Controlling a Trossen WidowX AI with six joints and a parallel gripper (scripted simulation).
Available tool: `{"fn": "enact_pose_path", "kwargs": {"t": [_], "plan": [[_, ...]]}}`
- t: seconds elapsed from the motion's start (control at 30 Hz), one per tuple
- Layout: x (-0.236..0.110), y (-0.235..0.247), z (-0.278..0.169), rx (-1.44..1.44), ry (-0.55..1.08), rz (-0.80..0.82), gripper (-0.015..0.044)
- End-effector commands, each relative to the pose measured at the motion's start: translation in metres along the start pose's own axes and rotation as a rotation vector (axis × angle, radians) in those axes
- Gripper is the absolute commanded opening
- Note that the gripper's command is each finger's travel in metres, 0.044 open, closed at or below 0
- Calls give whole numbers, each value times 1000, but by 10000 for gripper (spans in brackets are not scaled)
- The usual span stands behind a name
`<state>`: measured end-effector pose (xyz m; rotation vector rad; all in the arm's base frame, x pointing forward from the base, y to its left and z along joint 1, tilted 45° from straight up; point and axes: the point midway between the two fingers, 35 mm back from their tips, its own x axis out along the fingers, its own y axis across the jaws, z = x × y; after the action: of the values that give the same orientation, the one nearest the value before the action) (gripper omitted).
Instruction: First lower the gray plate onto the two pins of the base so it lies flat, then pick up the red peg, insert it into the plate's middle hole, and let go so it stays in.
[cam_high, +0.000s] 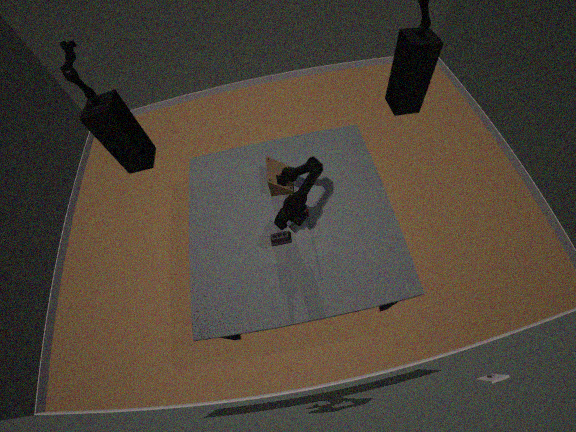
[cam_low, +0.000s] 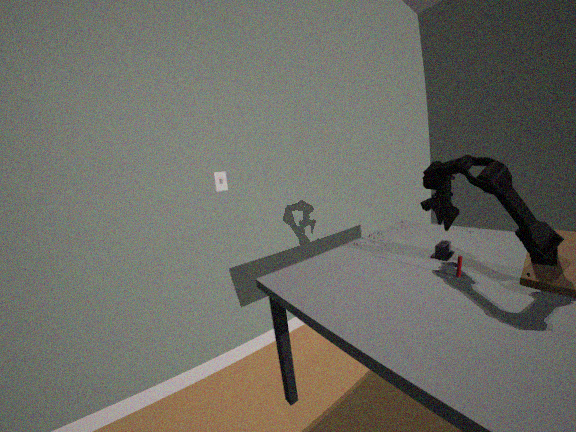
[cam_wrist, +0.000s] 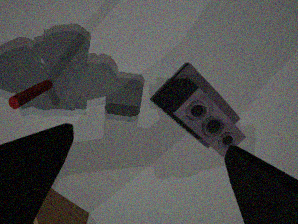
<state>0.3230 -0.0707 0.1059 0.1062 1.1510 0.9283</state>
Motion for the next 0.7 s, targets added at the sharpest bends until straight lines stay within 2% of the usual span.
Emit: {"fn": "enact_pose_path", "kwargs": {"t": [0.0, 0.5, 0.67], "plan": [[2, 66, -1, 749, 6, 21, 440], [10, 137, -22, 1656, 22, 26, 440], [10, 139, -24, 1682, 22, 26, 440]]}}
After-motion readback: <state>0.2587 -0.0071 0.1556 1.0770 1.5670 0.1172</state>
